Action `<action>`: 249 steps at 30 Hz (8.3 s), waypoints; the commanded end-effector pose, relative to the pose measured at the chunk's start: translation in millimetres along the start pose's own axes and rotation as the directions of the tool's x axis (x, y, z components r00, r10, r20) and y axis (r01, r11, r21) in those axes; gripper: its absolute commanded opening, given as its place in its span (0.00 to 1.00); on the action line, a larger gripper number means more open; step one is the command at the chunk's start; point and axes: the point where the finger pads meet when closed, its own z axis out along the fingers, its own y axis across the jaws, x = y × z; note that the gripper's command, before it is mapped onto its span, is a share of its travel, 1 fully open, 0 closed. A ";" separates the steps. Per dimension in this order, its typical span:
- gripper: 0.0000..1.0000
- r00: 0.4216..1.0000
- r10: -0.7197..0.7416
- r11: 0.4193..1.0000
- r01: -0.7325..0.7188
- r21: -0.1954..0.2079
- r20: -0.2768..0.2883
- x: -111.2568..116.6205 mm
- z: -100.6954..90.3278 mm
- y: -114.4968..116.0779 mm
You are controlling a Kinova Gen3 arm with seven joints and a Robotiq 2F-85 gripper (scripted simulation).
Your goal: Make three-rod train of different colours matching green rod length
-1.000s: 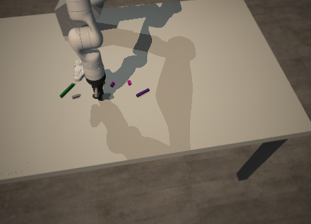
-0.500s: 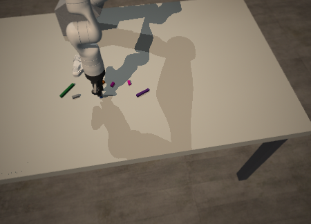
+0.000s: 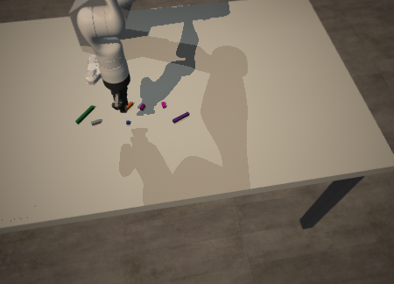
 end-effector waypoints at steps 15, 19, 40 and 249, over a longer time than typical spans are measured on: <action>1.00 1.000 -0.007 1.000 0.007 0.005 -0.004 1.1 -7.5 -2.0; 1.00 1.000 -0.007 1.000 0.007 0.005 -0.004 1.1 -7.5 -2.0; 1.00 0.993 0.119 0.993 -0.119 -0.008 0.000 5.1 -4.4 1.2; 0.24 -0.910 0.414 -0.910 -0.414 0.002 -0.001 105.7 66.1 0.9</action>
